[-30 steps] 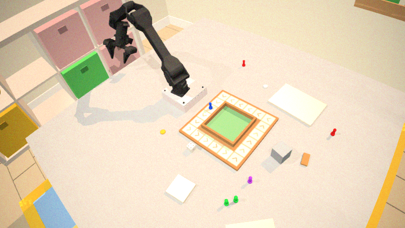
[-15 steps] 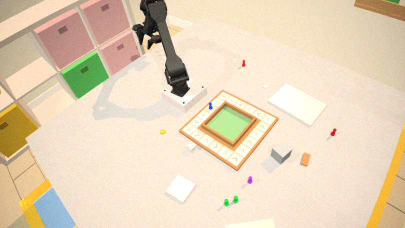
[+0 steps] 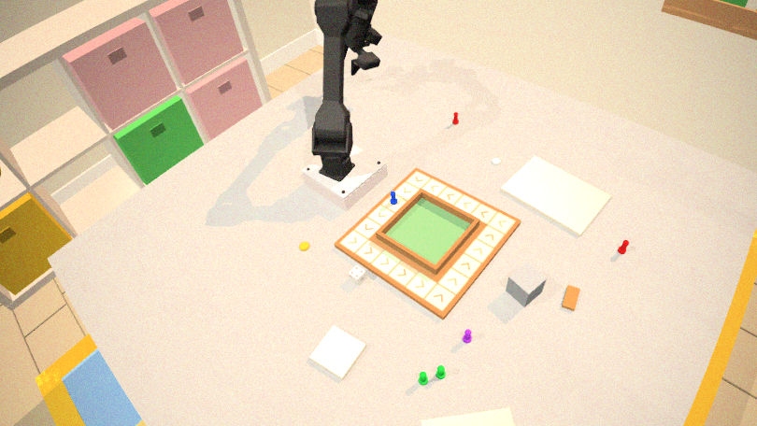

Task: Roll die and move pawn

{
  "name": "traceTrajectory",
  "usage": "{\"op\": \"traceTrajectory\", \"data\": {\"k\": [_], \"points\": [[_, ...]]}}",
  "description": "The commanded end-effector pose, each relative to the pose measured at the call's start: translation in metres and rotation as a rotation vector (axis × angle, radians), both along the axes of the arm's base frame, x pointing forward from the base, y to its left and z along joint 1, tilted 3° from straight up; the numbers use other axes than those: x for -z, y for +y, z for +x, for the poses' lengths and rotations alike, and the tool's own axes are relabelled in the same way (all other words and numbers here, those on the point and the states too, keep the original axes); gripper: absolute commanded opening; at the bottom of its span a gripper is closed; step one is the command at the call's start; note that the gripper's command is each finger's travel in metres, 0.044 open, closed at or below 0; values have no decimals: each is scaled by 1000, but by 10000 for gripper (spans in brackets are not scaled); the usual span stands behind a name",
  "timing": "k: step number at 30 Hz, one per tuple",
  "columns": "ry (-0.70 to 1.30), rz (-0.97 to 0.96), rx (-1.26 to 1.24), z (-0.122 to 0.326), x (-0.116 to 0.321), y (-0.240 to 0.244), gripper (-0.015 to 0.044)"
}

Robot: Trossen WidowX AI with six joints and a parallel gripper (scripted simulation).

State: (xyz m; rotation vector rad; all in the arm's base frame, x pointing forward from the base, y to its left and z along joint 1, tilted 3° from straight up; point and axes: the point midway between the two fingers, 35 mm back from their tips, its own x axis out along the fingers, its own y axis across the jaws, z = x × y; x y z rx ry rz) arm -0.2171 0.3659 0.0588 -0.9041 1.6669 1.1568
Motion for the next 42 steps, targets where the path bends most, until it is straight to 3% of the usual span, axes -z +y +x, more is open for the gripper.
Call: {"op": "traceTrajectory", "data": {"k": [1,10,20,32,42], "points": [[-16,50,87,67,-6,24,275],[-64,121,255,211,-10,35,275],[-182,148,520,365,-15,-16,275],[-285,119,782,500,-13,-154,275],[-358,51,1001,541,-9,-310,275]]}}
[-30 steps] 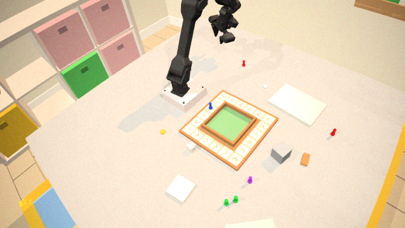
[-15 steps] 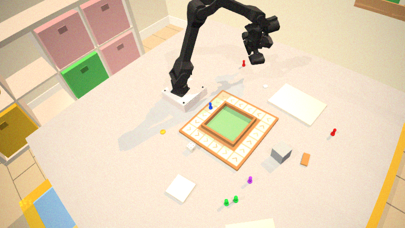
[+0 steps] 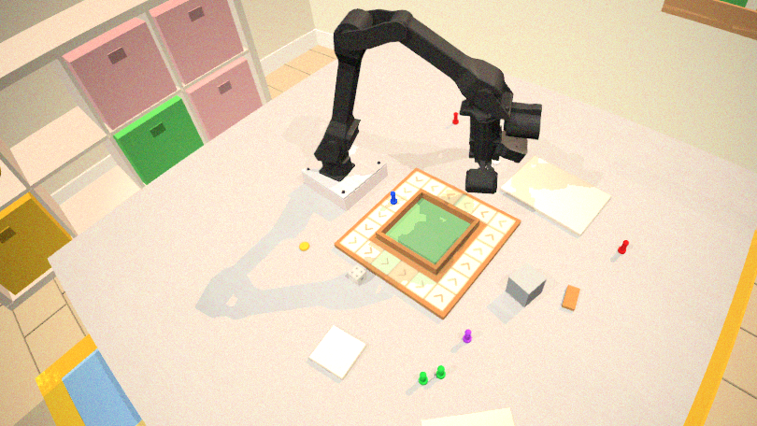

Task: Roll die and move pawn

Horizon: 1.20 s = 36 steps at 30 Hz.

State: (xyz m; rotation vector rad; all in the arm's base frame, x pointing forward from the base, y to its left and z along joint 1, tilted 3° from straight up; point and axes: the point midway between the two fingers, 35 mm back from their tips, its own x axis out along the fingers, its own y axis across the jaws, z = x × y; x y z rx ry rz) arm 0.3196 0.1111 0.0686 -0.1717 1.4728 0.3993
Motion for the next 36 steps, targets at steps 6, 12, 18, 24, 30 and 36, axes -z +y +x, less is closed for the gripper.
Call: {"op": "traceTrajectory", "data": {"k": [6,12,18,24,30,36], "points": [[-18,-63,223,-9,3,-152,275],[-36,-94,382,-45,6,-235,275],[1,-130,501,-103,10,-298,275],[22,-139,538,-124,11,-319,275],[22,-139,538,-122,24,-320,275],[22,-139,538,-122,27,-320,275]]}}
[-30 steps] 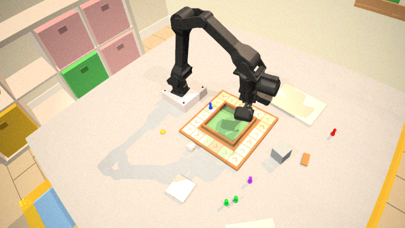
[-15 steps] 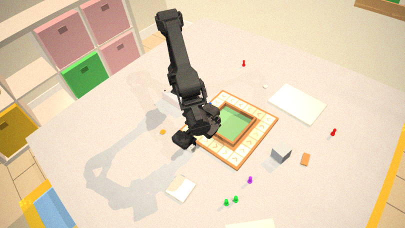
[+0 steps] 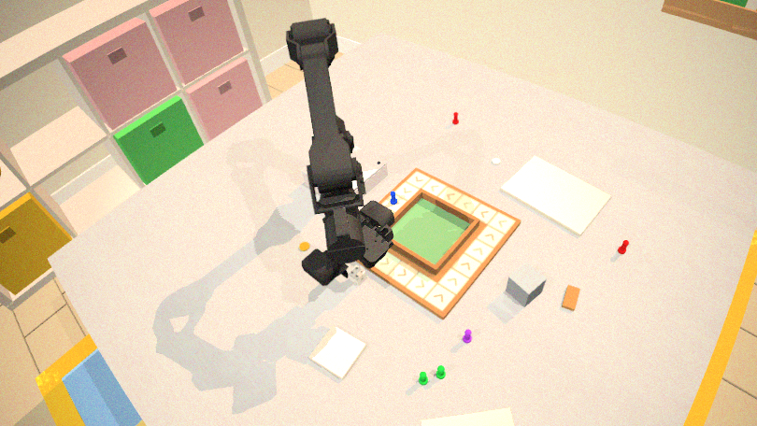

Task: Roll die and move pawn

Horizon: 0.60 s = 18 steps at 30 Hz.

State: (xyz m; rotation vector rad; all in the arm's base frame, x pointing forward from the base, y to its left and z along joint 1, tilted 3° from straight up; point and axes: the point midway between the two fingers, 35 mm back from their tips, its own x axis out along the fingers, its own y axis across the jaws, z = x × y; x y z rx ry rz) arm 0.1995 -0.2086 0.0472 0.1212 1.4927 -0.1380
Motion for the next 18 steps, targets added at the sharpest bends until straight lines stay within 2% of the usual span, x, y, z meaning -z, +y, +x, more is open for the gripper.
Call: {"op": "traceTrajectory", "data": {"k": [1,18], "points": [[9,1,-1,-1,7,-1,275],[9,1,-1,0,34,-1,275]]}}
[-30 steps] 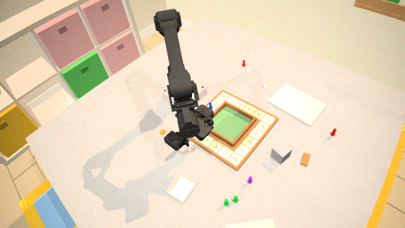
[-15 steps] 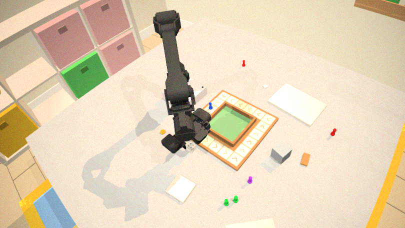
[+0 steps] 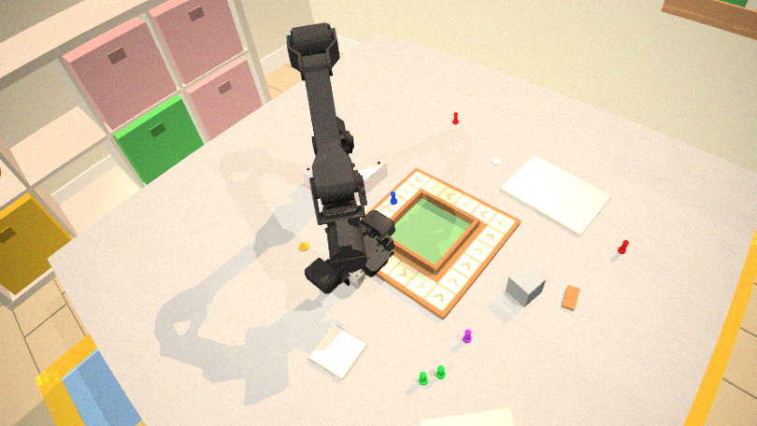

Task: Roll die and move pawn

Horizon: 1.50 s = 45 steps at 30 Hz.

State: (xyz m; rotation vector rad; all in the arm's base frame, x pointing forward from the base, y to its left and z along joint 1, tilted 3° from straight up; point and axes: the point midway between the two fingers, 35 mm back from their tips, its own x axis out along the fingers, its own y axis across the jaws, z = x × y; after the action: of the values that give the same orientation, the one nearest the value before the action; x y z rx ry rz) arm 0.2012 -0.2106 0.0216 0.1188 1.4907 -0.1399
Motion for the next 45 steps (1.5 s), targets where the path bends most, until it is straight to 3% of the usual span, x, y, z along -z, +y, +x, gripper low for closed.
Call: {"op": "traceTrajectory", "data": {"k": [1,3,10,16,18,39,45], "points": [[11,4,-1,-1,10,1,275],[11,4,-1,-1,11,1,275],[11,4,-1,-1,11,1,91],[11,4,-1,-1,11,1,51],[11,4,-1,-1,10,1,0],[11,2,-1,-6,-108,-5,0],[11,3,-1,-6,-112,-4,0]]}}
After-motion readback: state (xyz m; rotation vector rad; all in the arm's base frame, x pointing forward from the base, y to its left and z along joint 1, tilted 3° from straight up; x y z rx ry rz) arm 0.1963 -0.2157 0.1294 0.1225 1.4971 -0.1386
